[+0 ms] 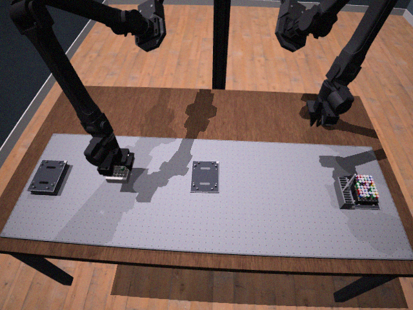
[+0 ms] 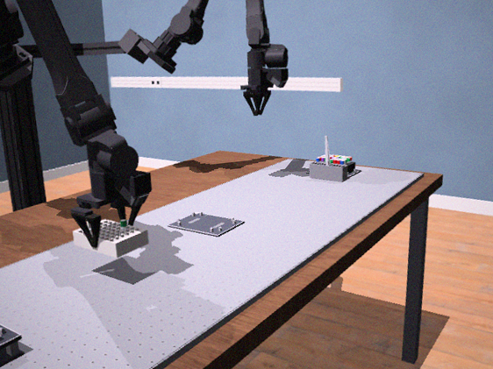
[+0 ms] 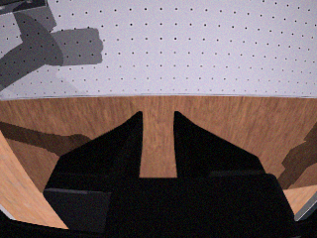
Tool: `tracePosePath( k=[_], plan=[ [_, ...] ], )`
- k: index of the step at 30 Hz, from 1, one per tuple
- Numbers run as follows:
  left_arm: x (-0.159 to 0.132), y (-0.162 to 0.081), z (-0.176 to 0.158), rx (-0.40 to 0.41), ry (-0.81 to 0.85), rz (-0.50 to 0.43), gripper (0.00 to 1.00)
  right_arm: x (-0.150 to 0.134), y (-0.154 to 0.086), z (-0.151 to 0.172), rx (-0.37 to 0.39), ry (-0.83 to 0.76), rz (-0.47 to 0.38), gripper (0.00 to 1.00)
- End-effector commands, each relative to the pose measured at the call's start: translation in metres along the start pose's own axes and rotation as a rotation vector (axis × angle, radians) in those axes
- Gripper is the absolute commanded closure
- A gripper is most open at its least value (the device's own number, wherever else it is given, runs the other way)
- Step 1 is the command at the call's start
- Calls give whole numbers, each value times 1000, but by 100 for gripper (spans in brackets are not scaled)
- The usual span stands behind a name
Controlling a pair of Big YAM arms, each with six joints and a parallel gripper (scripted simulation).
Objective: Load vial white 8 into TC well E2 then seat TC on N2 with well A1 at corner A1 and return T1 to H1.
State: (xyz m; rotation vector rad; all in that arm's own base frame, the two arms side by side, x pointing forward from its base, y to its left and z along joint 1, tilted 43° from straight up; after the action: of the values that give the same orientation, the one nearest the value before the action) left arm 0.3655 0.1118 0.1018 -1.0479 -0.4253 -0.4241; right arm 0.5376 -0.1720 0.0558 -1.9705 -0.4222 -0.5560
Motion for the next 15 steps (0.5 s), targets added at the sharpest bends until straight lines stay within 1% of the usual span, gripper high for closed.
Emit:
tracePosePath(
  k=[1,12,14,15],
  plan=[
    [4,-1,3,6,-14,-9,76,17,-12,-20,-15,-1,-32,100],
    [4,-1,3,6,-14,-9,76,20,-12,-38,-16,-1,-33,100],
    [4,-1,3,6,-14,-9,76,20,-12,-38,-16,-1,-33,100],
    [4,-1,3,6,-14,-9,76,26,-16,-27,-5,-17,-51,100]
  ],
)
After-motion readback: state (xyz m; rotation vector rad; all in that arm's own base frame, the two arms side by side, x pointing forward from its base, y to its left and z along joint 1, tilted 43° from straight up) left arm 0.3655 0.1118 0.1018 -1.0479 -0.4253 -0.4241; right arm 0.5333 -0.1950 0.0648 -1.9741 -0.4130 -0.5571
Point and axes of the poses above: on each arm, the point where the finger pads meet when closed, its own y axis out along the fingers, its own z axis across the jaws, x = y × z, the point moved 3 cm from there along -y, back along the fingers, and after that the axes turned 2 degrees about y, right-handed, at the moved point
